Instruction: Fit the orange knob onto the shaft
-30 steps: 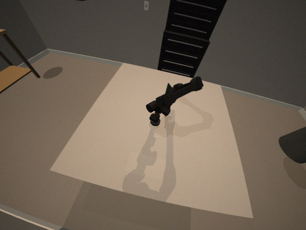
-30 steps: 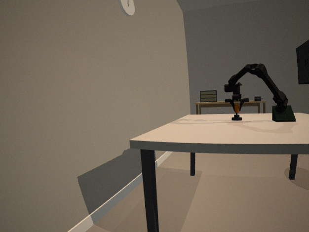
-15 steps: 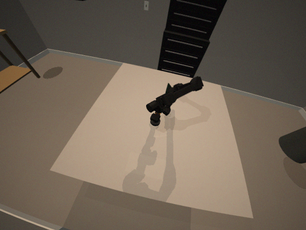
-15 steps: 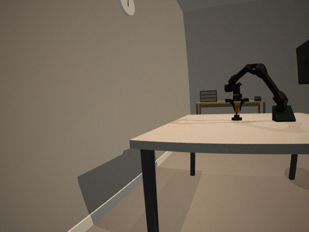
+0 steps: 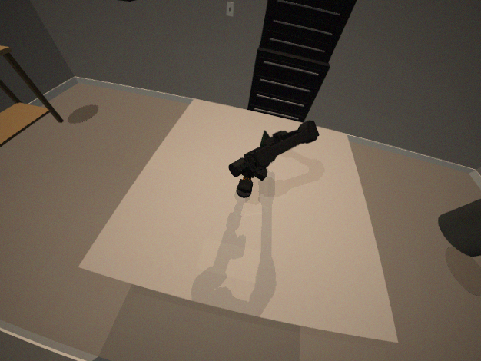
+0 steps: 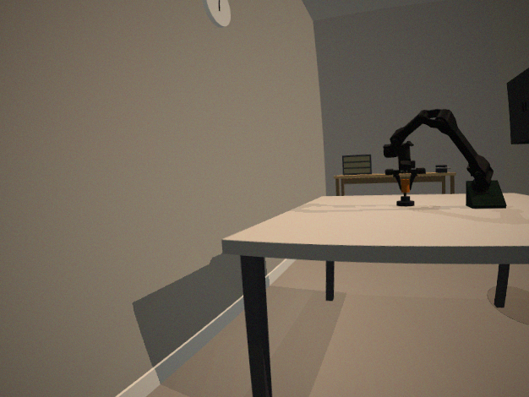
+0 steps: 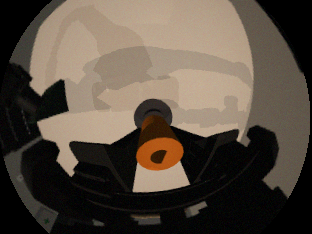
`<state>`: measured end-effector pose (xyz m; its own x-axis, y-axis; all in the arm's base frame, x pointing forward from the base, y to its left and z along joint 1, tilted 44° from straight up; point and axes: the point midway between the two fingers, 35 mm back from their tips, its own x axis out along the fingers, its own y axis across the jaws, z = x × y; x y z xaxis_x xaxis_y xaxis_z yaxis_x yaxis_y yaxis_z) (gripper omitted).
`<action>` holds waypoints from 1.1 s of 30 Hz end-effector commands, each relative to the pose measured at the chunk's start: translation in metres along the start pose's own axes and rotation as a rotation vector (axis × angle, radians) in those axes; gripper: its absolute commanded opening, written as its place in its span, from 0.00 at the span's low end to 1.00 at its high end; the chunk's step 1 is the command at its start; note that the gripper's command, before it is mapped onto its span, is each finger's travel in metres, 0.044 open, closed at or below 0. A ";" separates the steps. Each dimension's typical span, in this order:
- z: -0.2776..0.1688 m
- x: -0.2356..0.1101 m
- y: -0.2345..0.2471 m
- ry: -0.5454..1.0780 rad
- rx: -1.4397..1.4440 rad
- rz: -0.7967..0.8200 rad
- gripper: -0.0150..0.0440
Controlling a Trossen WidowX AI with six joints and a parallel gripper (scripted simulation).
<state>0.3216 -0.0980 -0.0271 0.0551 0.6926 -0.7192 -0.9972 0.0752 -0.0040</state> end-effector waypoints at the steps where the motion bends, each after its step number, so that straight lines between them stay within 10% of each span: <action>1: -0.003 -0.002 -0.006 0.003 -0.011 -0.007 0.25; 33: 0.001 -0.002 -0.001 0.004 -0.220 -0.006 0.25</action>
<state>0.3236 -0.1002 -0.0272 0.0572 0.6919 -0.7197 -0.9866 -0.0710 -0.1466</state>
